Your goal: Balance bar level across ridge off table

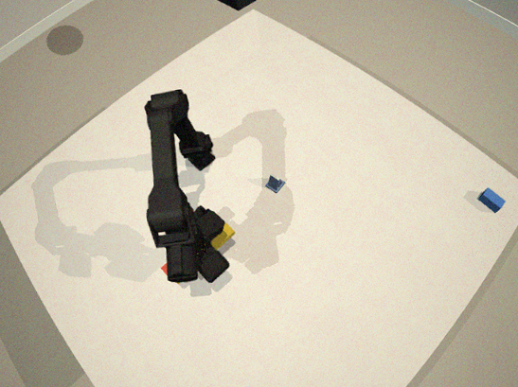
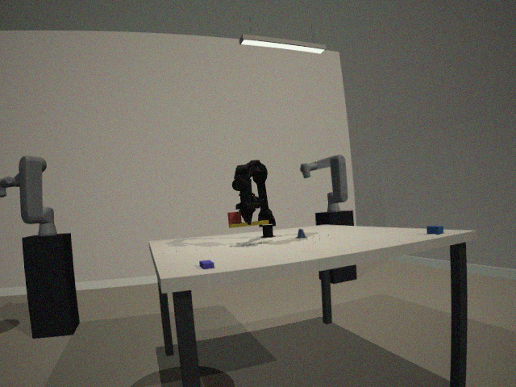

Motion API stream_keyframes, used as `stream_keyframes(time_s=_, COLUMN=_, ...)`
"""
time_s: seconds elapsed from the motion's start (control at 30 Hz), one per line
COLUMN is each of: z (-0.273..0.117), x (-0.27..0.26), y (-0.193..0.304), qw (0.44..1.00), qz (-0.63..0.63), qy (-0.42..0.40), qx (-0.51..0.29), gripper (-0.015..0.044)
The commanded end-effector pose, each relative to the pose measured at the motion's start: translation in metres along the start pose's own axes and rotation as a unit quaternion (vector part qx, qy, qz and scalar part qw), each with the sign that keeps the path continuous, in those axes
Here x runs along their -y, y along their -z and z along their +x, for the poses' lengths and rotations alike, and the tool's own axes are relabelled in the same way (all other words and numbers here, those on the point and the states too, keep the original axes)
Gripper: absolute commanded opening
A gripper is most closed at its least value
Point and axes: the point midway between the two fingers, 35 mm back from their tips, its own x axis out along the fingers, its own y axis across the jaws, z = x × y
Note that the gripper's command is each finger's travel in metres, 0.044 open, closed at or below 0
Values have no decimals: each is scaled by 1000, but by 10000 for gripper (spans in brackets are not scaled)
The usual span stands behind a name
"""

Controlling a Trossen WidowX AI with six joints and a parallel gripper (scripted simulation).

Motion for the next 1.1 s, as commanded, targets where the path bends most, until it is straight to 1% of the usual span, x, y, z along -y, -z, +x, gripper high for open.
stream_keyframes(time_s=0.0, z=-6, x=6, y=-12, qw=1000, qz=-3, qy=5, qx=-5, gripper=0)
stream_keyframes(time_s=0.53, z=-7, x=24, y=-74, qw=1000, qz=-17, qy=6, qx=-3, gripper=0)
stream_keyframes(time_s=1.07, z=-8, x=28, y=-137, qw=999, qz=-31, qy=6, qx=-1, gripper=0)
